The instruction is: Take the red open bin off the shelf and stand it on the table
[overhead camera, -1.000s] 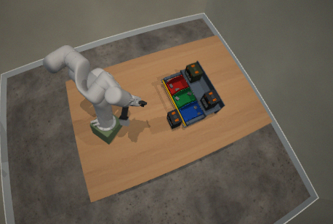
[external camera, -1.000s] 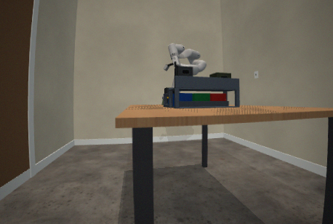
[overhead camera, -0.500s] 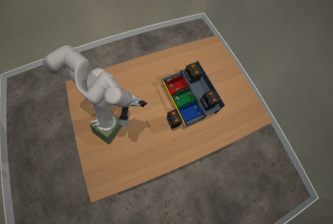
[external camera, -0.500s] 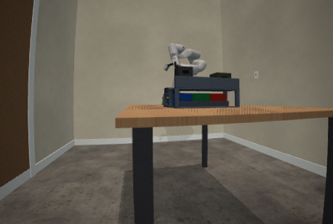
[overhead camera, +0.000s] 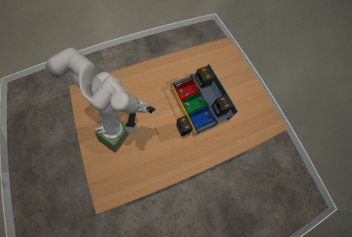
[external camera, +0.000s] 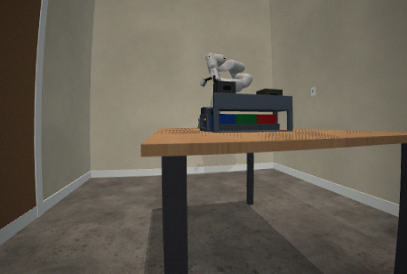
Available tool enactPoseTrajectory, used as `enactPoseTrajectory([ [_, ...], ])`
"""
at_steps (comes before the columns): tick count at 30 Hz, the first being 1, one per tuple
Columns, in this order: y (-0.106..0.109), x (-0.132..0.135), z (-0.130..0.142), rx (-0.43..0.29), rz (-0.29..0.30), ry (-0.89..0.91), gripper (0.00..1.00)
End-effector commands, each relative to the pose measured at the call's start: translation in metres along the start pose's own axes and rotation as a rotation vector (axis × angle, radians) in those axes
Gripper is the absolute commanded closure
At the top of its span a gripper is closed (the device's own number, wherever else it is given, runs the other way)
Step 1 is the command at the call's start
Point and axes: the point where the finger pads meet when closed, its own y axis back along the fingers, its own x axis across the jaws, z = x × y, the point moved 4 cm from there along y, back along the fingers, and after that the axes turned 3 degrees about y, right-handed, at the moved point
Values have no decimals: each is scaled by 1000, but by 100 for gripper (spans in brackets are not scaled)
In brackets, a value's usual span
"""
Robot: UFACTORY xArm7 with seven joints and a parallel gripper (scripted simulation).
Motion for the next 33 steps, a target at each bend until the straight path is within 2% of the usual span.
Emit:
enactPoseTrajectory([
  [1,2,-2,1,2,-48,-253,0],
  [12,2,-2,1,2,-48,-253,0],
  [13,1,-1,0,1,-11,-50,0],
  [17,2,-2,1,2,-48,-255,0],
  [29,2,-2,1,2,-48,-255,0],
  [30,1,-1,0,1,-12,-52,0],
  [33,2,-2,1,2,-39,-205,0],
])
